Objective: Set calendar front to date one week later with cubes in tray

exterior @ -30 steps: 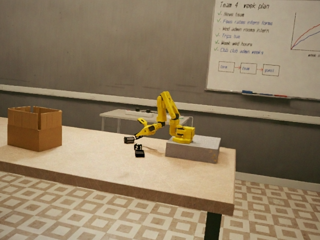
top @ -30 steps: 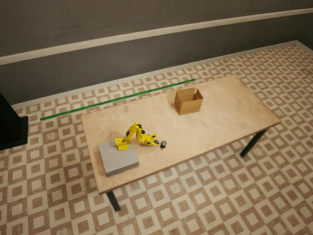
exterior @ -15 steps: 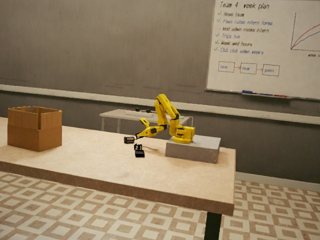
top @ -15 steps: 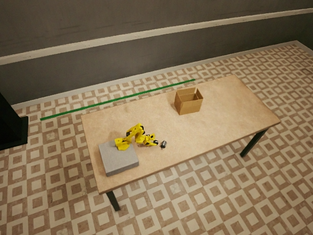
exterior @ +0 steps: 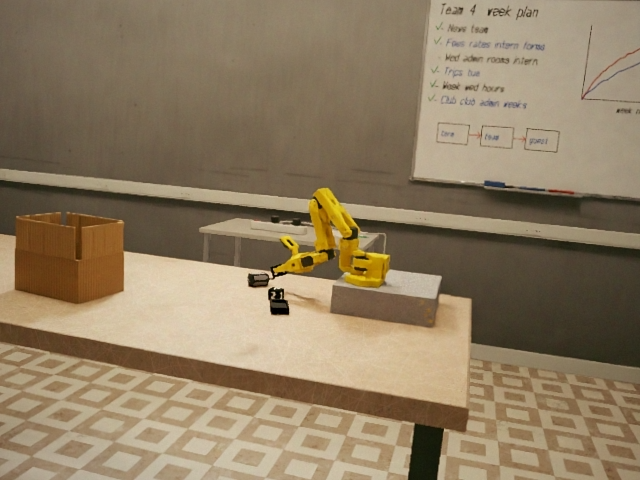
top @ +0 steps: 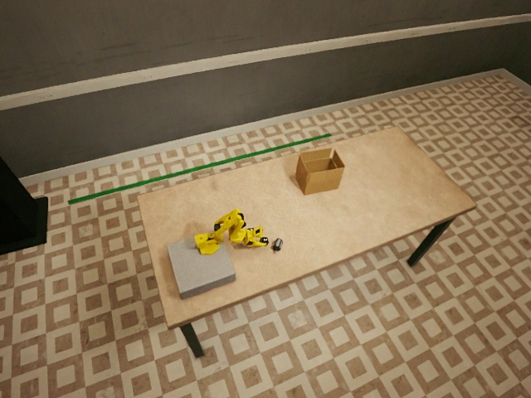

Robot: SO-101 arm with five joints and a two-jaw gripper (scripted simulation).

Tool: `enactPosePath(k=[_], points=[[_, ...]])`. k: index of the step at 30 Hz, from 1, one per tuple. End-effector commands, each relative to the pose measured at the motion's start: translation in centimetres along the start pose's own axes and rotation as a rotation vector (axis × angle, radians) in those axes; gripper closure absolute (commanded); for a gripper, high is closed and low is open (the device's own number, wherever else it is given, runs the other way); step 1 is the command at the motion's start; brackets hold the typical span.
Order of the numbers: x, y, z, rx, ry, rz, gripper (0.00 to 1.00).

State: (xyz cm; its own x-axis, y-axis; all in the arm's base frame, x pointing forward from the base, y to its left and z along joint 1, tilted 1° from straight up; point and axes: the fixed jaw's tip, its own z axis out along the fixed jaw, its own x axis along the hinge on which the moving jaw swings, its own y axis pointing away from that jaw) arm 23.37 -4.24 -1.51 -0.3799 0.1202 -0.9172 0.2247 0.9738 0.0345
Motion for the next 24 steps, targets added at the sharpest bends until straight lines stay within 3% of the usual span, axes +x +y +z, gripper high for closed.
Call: enactPosePath(k=[1, 24], points=[[0.04, -0.14, -0.01, 0.005, -0.005, -0.006, 1.00], [-0.22, -0.13, -0.08, 0.005, -0.020, -0.026, 1.00]])
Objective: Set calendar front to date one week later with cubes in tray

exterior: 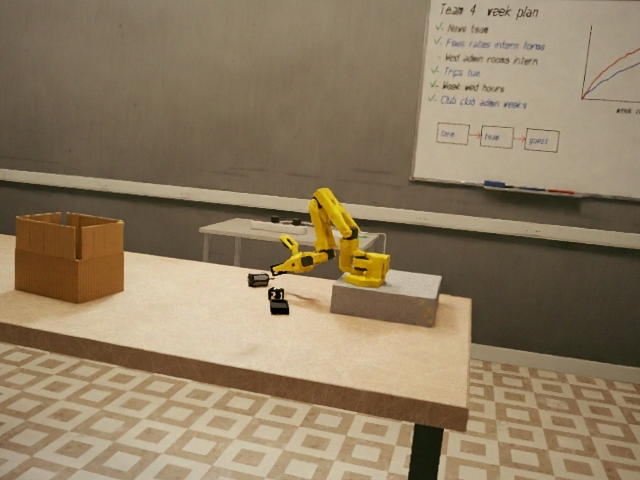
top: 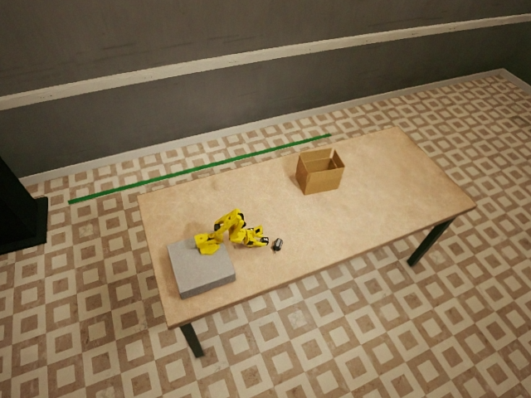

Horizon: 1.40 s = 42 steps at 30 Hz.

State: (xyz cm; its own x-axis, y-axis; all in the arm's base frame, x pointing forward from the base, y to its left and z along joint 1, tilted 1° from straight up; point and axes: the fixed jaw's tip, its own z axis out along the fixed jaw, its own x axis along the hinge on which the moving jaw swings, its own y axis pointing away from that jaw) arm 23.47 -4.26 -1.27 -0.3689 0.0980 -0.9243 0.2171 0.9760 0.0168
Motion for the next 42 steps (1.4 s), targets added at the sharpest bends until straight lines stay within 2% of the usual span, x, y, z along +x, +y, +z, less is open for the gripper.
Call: enactPosePath(k=[1, 42], points=[[0.1, -0.1, -0.1, 0.006, -0.003, -0.007, 1.00], [1.6, -0.2, 0.5, 0.005, -0.003, -0.007, 1.00]])
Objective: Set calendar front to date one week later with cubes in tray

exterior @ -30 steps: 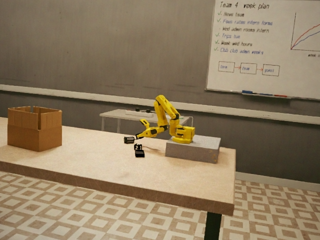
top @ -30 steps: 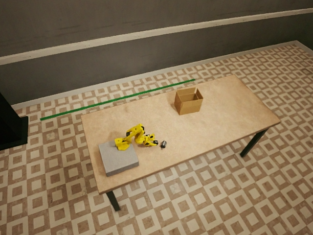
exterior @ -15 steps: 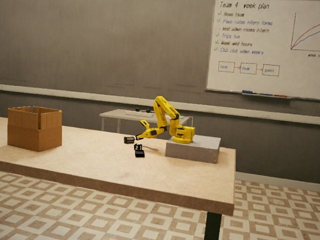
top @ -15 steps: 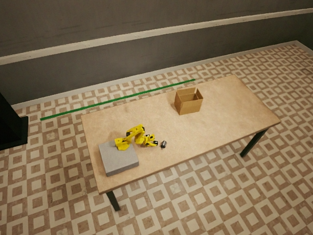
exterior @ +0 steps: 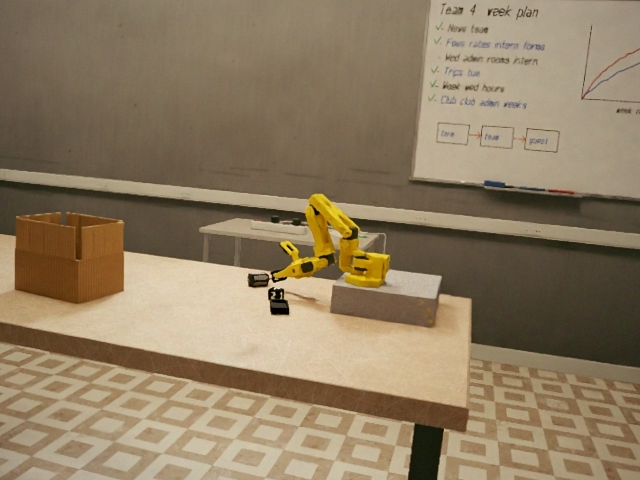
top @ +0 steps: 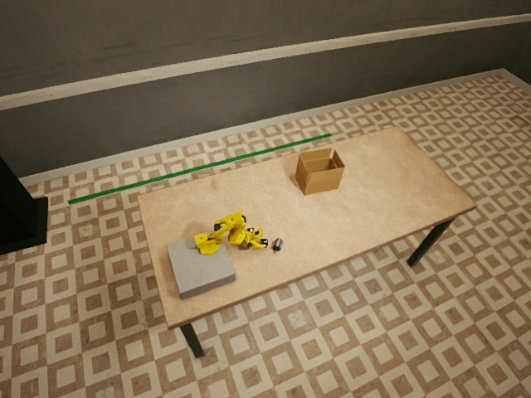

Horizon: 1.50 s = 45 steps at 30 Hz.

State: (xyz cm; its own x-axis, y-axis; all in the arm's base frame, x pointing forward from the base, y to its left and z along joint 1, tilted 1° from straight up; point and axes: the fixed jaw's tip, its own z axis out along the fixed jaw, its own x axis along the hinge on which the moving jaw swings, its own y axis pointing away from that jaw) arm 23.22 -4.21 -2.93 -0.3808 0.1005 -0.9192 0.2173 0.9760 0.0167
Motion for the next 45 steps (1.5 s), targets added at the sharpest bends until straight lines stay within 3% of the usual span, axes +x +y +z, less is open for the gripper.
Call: enactPosePath(k=[1, 45], points=[[0.0, -0.1, 0.1, 0.005, -0.017, -0.007, 1.00], [1.4, -0.1, 0.6, 0.005, -0.004, -0.007, 1.00]])
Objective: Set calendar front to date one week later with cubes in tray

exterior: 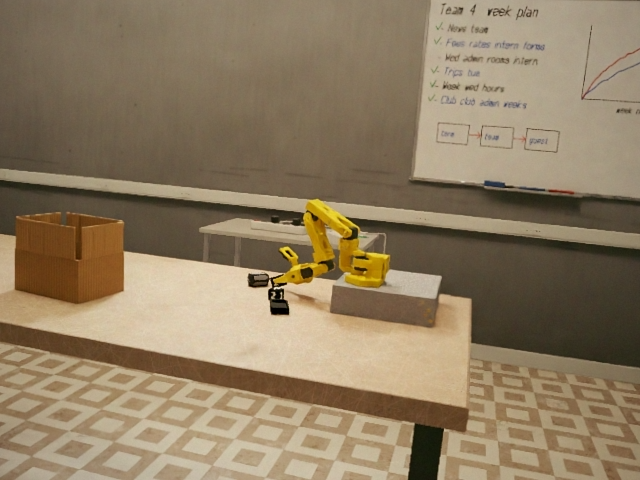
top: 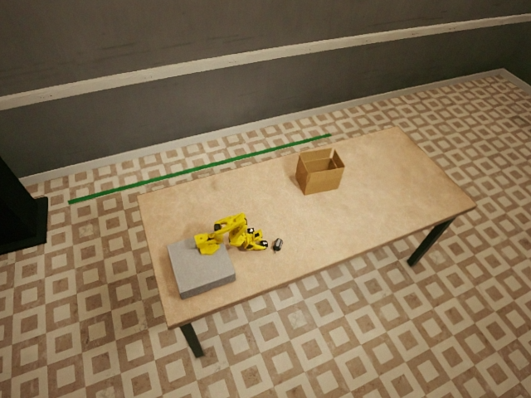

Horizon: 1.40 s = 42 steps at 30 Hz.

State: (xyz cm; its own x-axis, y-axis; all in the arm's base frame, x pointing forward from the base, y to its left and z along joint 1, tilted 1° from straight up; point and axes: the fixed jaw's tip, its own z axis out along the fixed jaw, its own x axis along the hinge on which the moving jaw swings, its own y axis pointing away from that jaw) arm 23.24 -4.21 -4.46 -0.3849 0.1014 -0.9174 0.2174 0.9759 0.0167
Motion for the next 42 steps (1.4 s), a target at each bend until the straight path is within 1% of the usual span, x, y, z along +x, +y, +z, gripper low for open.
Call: enactPosePath(k=[1, 15, 18, 25, 35, 42], points=[[0.07, -0.11, 0.02, 0.004, -0.008, -0.007, 1.00], [0.35, -0.12, 0.12, 0.004, -0.004, -0.006, 1.00], [0.35, -0.12, 0.12, 0.004, -0.004, -0.006, 0.96], [0.35, -0.12, 0.12, 0.004, -0.004, -0.006, 0.84], [0.35, -0.12, 0.12, 0.004, -0.004, -0.006, 0.82], [0.35, -0.12, 0.12, 0.004, -0.004, -0.006, 0.77]])
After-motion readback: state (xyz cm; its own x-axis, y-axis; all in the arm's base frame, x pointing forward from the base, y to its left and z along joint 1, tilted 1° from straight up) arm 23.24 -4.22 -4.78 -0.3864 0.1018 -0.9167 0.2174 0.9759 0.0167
